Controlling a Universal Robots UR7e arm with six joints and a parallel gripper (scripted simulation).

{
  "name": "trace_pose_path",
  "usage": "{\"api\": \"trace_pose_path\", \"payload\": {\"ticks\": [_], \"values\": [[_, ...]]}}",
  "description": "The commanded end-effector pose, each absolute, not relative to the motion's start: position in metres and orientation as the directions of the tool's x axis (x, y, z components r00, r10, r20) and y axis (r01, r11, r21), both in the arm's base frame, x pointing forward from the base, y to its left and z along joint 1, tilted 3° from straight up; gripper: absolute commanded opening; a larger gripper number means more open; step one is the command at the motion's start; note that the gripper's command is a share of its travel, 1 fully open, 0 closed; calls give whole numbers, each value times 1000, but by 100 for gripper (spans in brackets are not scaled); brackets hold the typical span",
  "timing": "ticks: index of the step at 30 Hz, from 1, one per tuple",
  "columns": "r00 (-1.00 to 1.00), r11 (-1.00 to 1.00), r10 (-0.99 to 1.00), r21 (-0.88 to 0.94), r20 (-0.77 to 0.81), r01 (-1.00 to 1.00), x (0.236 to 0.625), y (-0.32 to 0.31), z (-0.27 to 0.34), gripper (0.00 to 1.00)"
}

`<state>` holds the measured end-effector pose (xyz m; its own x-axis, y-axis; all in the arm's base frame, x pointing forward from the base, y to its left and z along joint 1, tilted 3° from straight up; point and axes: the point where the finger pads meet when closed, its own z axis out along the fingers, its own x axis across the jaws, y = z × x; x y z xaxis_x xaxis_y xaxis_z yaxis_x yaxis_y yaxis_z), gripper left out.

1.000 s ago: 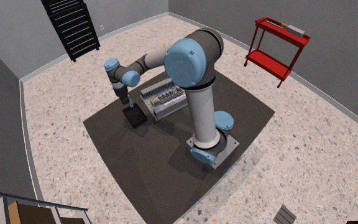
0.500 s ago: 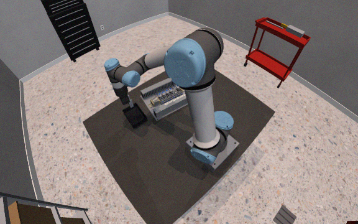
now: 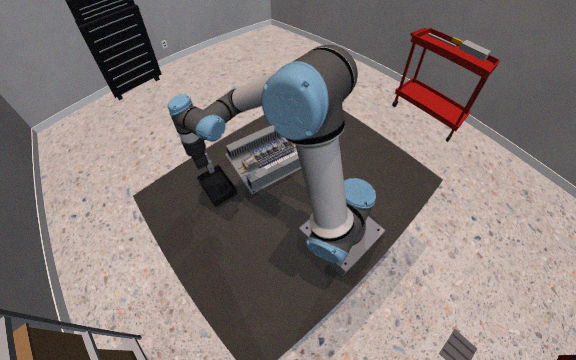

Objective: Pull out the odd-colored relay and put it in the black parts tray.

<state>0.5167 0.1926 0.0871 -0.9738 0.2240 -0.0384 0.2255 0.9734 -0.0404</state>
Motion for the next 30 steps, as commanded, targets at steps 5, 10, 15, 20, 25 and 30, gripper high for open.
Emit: {"api": "trace_pose_path", "payload": {"ticks": [5,10,15,20,25,30], "values": [[-974,974,223,-42,-36,224,515,192,68,0],[-974,974,223,-42,-36,224,516,192,62,0],[-974,974,223,-42,-36,224,516,192,50,0],[-974,974,223,-42,-36,224,516,191,37,0],[-974,974,223,-42,-36,224,516,191,27,0],[-974,974,223,-42,-36,224,517,191,18,0]]}}
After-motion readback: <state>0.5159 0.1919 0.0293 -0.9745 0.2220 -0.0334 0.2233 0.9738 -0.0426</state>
